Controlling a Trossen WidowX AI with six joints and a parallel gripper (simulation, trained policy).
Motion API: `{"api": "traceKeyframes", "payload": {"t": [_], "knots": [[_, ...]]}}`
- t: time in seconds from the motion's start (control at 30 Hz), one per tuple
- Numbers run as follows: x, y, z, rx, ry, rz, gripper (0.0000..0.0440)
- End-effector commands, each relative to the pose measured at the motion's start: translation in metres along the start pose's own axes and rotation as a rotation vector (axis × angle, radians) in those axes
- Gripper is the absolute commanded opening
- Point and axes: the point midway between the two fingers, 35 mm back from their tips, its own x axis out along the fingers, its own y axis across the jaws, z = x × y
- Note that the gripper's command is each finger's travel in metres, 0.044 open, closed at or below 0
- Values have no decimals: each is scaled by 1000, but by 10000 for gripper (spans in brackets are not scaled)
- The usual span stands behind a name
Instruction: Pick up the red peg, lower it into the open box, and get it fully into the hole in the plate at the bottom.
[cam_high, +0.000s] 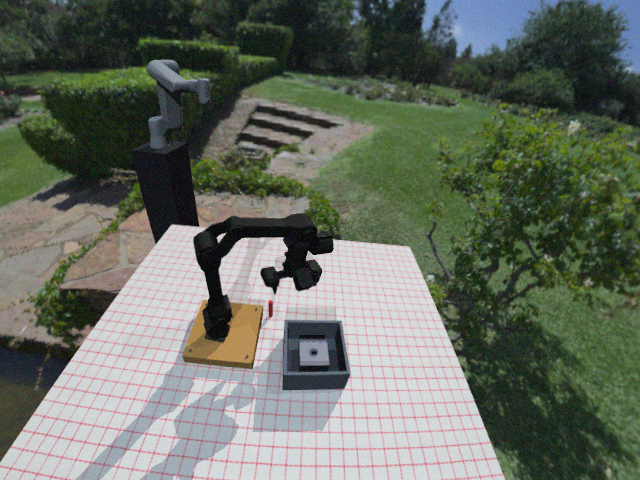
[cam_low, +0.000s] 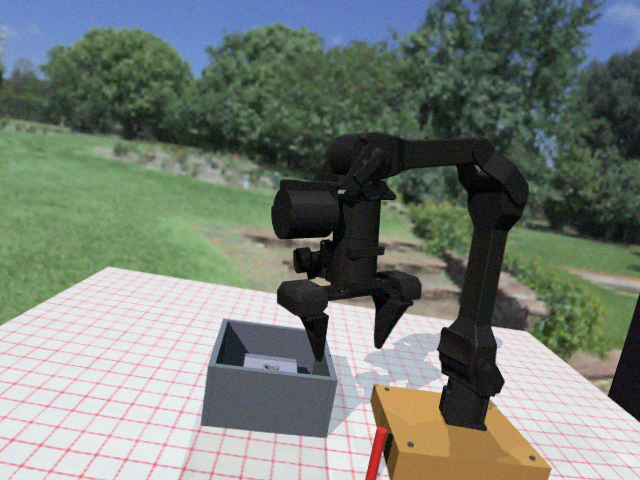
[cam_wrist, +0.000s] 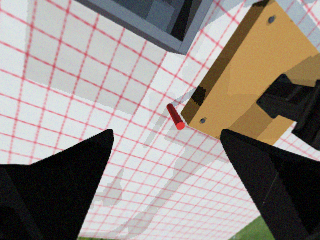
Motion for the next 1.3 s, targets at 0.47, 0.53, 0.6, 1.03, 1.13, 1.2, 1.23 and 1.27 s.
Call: {"api": "traceKeyframes", "payload": {"t": [0.47, 0.53, 0.6, 1.03, 1.13, 1.2, 1.23, 1.27], "knots": [[60, -27, -35, -176, -47, -88, 440], [69, -27, -36, -191, -54, -85, 440], [78, -26, -37, -205, -60, -80, 440], [137, -17, -35, -259, -88, -26, 438], [147, -18, -35, -270, -87, -31, 401], [154, -20, -35, -273, -82, -41, 352], [155, -20, -36, -273, -78, -41, 325], [156, -21, -36, -274, -74, -42, 299]]}}
